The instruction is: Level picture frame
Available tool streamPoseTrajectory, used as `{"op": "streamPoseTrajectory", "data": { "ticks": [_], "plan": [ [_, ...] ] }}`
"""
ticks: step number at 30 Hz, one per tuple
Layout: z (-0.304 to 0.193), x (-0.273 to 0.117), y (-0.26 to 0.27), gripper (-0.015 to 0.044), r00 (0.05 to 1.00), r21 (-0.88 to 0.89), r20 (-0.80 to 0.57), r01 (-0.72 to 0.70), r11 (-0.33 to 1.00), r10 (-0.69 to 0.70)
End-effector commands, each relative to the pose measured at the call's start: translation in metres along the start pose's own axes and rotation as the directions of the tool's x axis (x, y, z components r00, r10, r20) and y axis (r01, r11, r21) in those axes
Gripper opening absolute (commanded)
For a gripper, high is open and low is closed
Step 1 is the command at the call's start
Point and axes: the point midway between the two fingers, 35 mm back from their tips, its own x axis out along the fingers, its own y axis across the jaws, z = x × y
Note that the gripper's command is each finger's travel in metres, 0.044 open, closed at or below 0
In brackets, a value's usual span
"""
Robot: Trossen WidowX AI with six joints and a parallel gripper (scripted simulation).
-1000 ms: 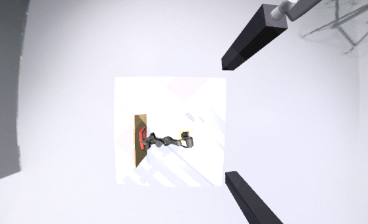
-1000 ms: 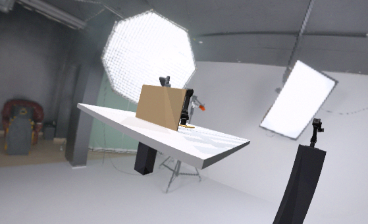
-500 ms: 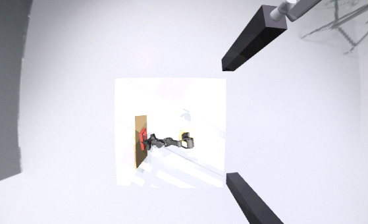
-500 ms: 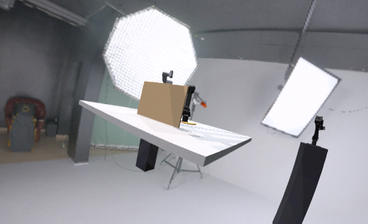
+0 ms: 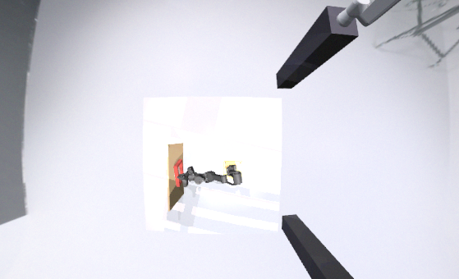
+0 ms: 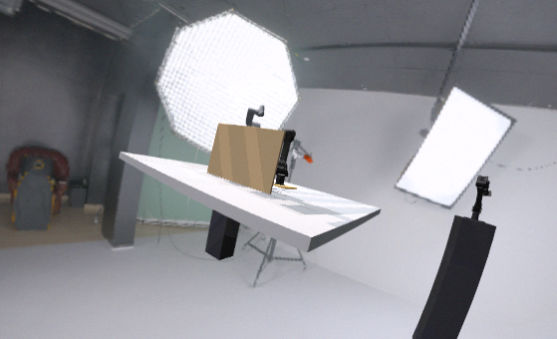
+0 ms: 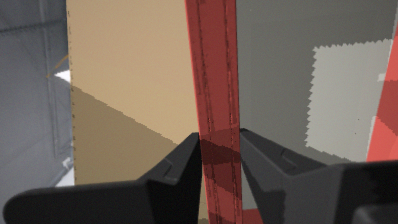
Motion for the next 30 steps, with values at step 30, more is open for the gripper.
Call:
{"op": "streamPoseTrajectory", "data": {
  "ticks": [30],
  "plan": [
    [0.0, 0.0001, 0.0113, 0.0, 1.0, -0.006, -0.001, -0.005, 1.0, 0.005]
  ]
}}
